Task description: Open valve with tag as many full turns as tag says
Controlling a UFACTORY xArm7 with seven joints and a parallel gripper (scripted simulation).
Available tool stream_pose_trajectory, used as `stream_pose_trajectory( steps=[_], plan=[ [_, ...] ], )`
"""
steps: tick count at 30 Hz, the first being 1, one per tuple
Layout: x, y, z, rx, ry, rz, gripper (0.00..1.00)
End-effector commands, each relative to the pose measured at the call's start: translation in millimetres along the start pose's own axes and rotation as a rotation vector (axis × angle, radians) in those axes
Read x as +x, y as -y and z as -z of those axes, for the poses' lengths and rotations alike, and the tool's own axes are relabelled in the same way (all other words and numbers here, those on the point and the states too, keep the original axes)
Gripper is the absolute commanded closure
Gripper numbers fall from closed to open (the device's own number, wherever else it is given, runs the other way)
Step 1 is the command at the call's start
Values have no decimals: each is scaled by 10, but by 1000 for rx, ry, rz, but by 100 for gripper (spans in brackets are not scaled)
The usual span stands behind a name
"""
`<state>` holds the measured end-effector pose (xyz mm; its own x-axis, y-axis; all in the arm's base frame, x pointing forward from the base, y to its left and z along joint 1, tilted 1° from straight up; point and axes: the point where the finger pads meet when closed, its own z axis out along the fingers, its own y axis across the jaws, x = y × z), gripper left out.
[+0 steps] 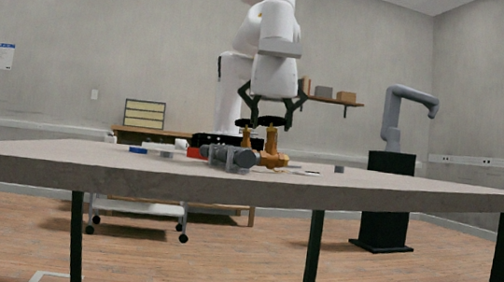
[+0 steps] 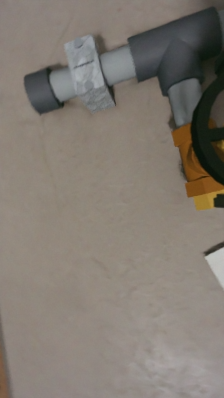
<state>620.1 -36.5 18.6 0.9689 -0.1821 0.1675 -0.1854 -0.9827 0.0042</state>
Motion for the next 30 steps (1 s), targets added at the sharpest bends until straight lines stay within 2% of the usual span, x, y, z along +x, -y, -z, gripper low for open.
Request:
stream_pose_trajectory(
  steps=[1,6,8,9,20,23,25,26,30],
  plan=[
    [21,1,20,19,-14,279,100],
    [21,1,20,11,-16,519,100],
    [21,1,20,11,-16,519,100],
    [21,1,21,11,-18,659,100],
    [21,2,21,1,-22,1167,100],
    [21,2,21,2,-25,1310,100],
    [21,2,21,2,-25,1310,100],
    [21,2,21,11,-32,1448,100],
    [21,2,21,20,-40,1594,100]
  ],
)
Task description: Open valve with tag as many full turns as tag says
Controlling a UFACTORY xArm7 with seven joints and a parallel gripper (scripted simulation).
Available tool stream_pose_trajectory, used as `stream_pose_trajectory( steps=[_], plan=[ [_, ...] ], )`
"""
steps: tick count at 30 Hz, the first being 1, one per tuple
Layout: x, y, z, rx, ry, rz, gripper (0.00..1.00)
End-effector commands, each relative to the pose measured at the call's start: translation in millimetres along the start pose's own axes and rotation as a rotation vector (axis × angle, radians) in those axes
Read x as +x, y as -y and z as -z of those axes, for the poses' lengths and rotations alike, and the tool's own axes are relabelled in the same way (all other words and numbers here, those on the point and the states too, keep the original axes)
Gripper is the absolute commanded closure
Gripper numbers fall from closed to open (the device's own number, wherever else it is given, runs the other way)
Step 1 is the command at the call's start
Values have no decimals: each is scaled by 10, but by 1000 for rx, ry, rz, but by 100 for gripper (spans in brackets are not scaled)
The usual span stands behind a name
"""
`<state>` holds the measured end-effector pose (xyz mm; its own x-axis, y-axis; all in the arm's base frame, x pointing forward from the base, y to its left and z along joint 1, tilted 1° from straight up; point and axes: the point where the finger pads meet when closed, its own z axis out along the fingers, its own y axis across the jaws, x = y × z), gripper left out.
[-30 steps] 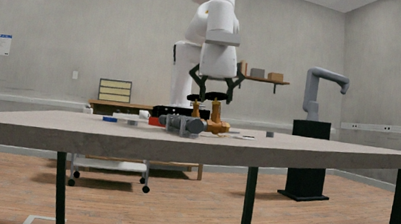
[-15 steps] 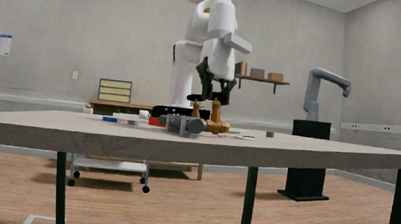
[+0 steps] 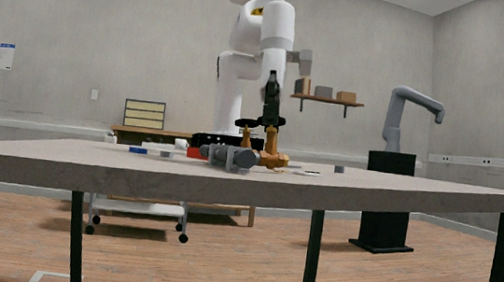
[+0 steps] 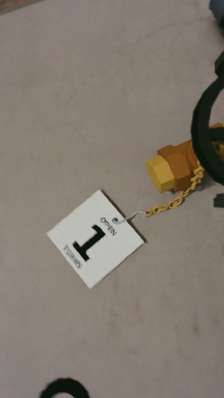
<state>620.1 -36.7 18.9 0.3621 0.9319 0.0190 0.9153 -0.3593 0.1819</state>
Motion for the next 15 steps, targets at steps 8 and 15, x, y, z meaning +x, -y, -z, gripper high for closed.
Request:
stream_pose_trajectory(
  steps=[8,15],
  plan=[
    [7,-19,18,5,-49,256,100],
    [7,-19,18,5,-49,256,0]
  ],
)
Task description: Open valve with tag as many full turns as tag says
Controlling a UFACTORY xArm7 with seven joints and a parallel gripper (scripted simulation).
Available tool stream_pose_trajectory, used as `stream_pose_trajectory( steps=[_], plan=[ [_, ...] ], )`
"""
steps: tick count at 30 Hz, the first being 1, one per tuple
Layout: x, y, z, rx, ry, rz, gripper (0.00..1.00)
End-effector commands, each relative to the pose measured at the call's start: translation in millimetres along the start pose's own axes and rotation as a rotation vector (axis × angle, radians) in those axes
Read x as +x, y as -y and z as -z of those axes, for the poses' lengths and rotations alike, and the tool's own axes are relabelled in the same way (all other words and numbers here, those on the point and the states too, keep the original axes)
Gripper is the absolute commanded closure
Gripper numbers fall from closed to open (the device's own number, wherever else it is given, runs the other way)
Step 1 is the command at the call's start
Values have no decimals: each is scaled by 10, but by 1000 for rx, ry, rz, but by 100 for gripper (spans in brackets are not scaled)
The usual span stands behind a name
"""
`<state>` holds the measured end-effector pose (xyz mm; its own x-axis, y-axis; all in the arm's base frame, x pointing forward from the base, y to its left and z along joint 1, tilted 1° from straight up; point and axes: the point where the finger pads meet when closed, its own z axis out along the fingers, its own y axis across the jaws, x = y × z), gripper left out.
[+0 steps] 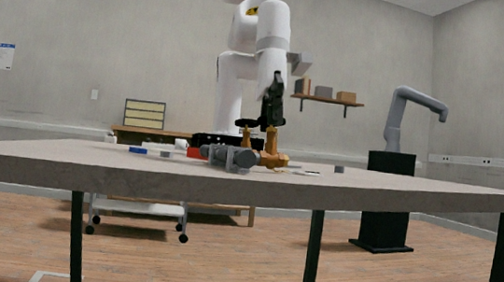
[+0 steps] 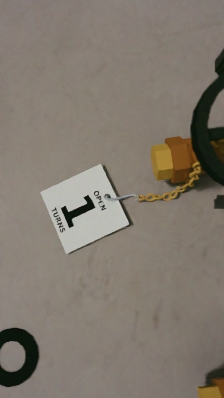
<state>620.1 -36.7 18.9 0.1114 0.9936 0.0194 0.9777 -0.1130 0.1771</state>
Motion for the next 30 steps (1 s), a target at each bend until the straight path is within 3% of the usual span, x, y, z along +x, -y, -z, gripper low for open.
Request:
stream_pose_trajectory(
  steps=[1,30],
  plan=[
    [3,-20,19,-5,-2,2,0],
    [3,-20,19,-5,-2,-88,0]
  ],
)
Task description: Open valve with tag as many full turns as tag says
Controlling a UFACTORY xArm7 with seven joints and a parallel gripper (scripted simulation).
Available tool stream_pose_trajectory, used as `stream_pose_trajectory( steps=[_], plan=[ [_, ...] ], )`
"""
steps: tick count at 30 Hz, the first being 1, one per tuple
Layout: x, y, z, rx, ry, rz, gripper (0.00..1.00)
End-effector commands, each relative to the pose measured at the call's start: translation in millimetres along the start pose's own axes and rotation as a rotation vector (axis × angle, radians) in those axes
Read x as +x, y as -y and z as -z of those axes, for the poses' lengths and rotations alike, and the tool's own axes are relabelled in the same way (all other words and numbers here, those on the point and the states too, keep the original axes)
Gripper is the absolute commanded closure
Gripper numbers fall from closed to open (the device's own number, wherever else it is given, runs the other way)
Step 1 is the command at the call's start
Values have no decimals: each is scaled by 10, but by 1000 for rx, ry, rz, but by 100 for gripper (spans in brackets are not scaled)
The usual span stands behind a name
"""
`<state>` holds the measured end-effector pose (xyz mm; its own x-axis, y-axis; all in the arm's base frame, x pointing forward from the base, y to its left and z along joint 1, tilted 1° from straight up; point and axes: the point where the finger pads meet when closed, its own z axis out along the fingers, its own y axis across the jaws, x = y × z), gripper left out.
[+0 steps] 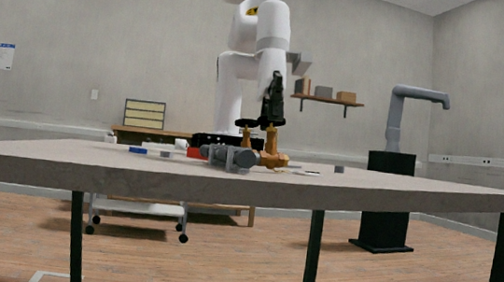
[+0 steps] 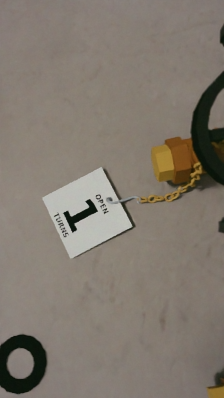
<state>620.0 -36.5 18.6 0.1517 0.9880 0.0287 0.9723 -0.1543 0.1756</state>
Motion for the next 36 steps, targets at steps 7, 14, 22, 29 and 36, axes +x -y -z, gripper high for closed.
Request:
stream_pose_trajectory(
  steps=[7,14,22,29,36],
  plan=[
    [2,-22,21,-5,-1,-302,0],
    [2,-22,21,-5,-9,-669,0],
    [1,-21,21,-3,-24,-1034,0],
    [1,-21,21,2,-44,-1373,0],
    [1,-21,20,10,-60,-1709,0]
  ],
)
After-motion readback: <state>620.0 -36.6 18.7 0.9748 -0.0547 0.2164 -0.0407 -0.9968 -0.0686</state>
